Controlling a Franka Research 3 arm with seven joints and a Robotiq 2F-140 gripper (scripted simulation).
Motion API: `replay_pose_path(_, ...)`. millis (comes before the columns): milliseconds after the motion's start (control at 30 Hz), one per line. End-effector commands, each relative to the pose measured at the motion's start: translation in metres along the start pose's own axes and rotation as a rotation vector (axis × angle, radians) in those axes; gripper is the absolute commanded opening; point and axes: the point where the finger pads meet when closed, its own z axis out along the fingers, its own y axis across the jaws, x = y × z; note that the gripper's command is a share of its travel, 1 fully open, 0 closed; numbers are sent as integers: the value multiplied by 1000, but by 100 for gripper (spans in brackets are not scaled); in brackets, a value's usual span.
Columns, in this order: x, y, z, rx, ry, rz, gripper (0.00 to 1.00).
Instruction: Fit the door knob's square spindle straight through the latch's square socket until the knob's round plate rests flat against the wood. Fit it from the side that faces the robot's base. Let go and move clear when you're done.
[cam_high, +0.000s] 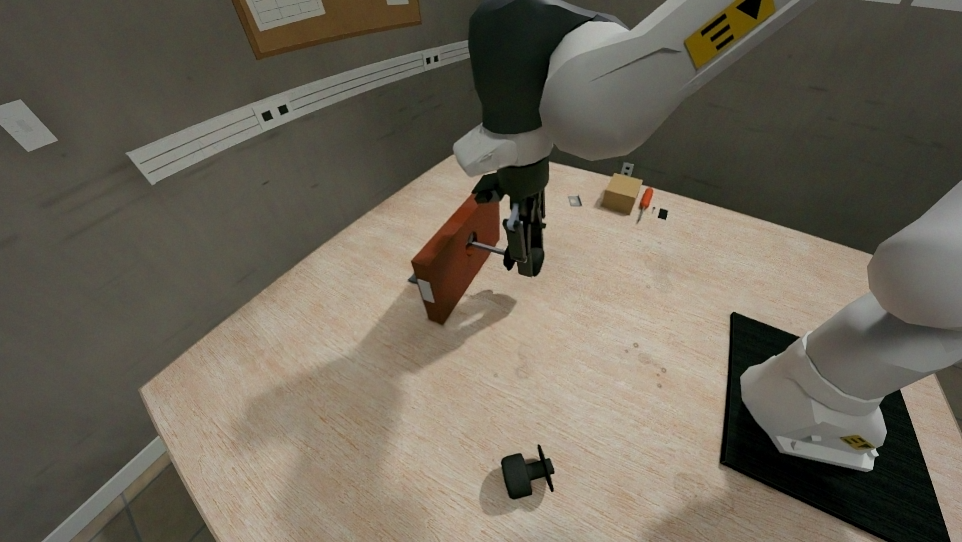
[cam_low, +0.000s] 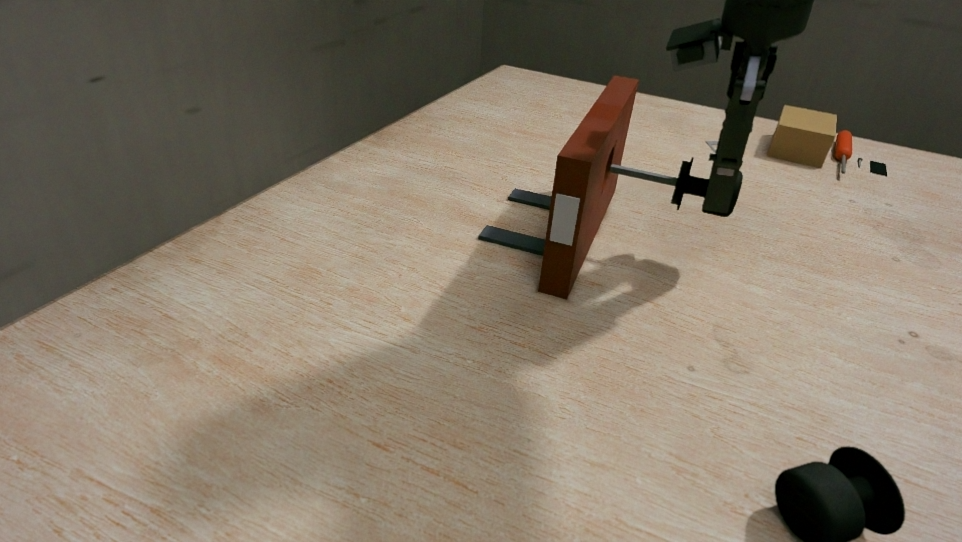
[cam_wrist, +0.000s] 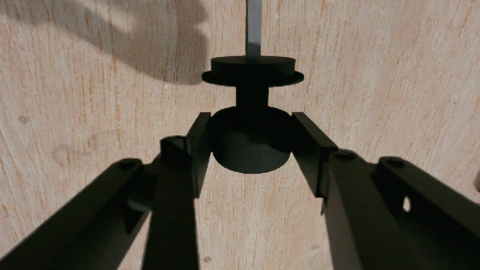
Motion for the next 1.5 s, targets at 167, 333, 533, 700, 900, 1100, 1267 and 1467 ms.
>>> replay_pose_path(167, 1, 1, -1, -4, 1, -1, 42)
replay_pose_path(333, 2, 1, -1, -4, 1, -2, 42)
replay_pose_path(533, 5, 1, -1, -4, 2, -7, 42)
replay_pose_path(700, 6, 1, -1, -4, 2, -8, 42)
replay_pose_path(900, 6, 1, -1, -4, 2, -9, 42)
replay_pose_path(1100, 6, 1, -1, -4, 2, -9, 42)
replay_pose_path(1267, 7, 1, -1, -4, 2, -8, 42)
replay_pose_path(1467, 10, 1, -1, -4, 2, -7, 42)
